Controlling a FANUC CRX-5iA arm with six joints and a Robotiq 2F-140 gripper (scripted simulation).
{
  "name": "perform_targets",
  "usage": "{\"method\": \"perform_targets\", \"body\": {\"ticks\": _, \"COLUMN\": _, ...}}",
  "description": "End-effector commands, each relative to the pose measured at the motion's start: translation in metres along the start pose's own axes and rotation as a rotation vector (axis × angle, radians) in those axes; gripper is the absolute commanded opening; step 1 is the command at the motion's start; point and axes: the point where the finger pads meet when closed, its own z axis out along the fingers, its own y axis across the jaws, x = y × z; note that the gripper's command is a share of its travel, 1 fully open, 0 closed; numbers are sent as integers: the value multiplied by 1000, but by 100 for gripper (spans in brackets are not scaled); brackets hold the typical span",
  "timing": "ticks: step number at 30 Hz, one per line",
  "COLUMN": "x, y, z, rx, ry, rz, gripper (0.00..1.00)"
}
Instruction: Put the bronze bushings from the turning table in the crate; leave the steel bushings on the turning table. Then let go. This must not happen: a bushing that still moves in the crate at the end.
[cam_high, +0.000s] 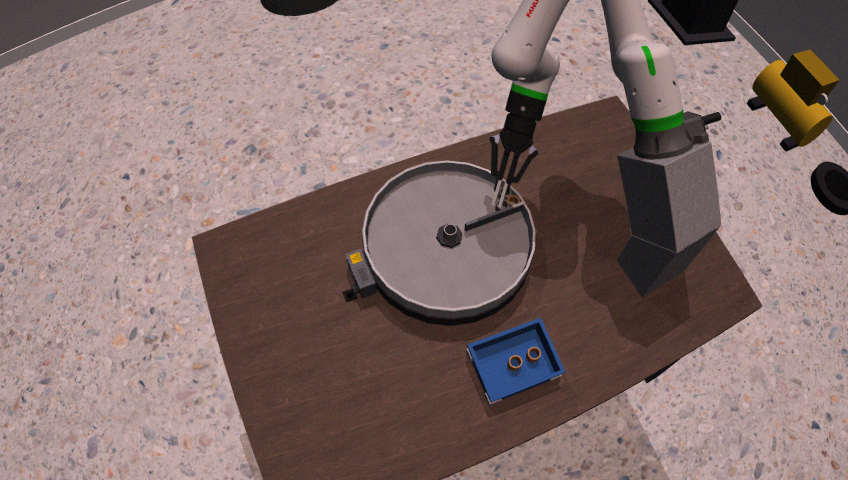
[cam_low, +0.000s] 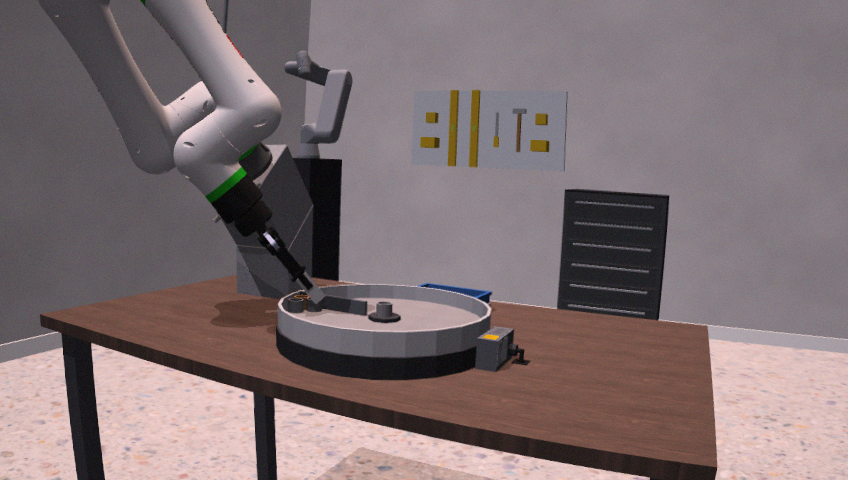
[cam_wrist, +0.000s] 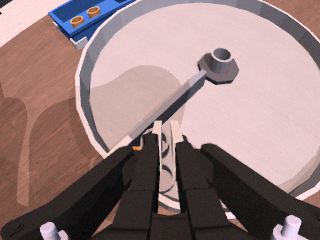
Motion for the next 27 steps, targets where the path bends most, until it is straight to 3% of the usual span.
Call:
{"method": "perform_targets", "body": {"ticks": 1, "x": 0, "y": 0, "z": 0, "rx": 0, "ry": 0, "rz": 0, "gripper": 6}}
{"method": "perform_targets", "body": {"ticks": 26, "x": 0, "y": 0, "z": 0, "rx": 0, "ry": 0, "rz": 0, "gripper": 6}}
{"method": "perform_targets", "body": {"ticks": 27, "x": 0, "y": 0, "z": 0, "rx": 0, "ry": 0, "rz": 0, "gripper": 0}}
